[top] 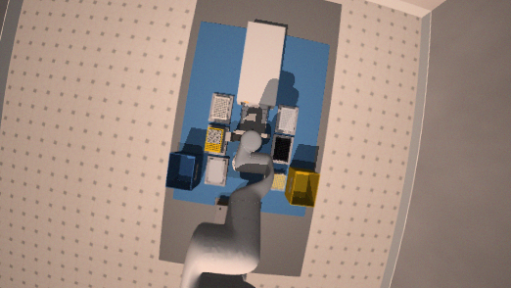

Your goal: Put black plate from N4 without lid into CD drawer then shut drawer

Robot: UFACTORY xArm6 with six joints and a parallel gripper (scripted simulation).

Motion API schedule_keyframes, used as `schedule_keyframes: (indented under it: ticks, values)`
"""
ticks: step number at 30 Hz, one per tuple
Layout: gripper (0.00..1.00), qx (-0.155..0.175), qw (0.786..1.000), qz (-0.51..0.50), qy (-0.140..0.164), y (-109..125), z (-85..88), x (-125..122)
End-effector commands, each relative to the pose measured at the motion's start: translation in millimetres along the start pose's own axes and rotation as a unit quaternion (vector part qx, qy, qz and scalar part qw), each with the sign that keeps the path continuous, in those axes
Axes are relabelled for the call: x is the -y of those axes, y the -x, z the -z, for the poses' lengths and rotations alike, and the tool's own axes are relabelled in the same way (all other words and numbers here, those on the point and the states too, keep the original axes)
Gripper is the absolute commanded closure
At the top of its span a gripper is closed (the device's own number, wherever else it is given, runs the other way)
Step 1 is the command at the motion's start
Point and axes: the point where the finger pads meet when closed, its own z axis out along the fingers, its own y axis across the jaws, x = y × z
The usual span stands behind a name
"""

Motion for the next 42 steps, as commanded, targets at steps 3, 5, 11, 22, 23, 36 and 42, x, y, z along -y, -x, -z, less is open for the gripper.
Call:
schedule_keyframes:
  ticks: [3, 5, 11, 22, 23, 36, 42]
  values:
    - [0.79, 0.000, 1.000, 0.000, 0.002, 0, 1.7, 2]
    - [0.79, 0.000, 1.000, 0.000, 0.002, 0, 1.7, 5]
    - [0.79, 0.000, 1.000, 0.000, 0.002, 0, 1.6, 9]
    - [0.79, 0.000, 1.000, 0.000, 0.002, 0, 1.6, 18]
    - [0.79, 0.000, 1.000, 0.000, 0.002, 0, 1.6, 18]
    - [0.79, 0.000, 1.000, 0.000, 0.002, 0, 1.6, 18]
    - [0.79, 0.000, 1.000, 0.000, 0.002, 0, 1.6, 18]
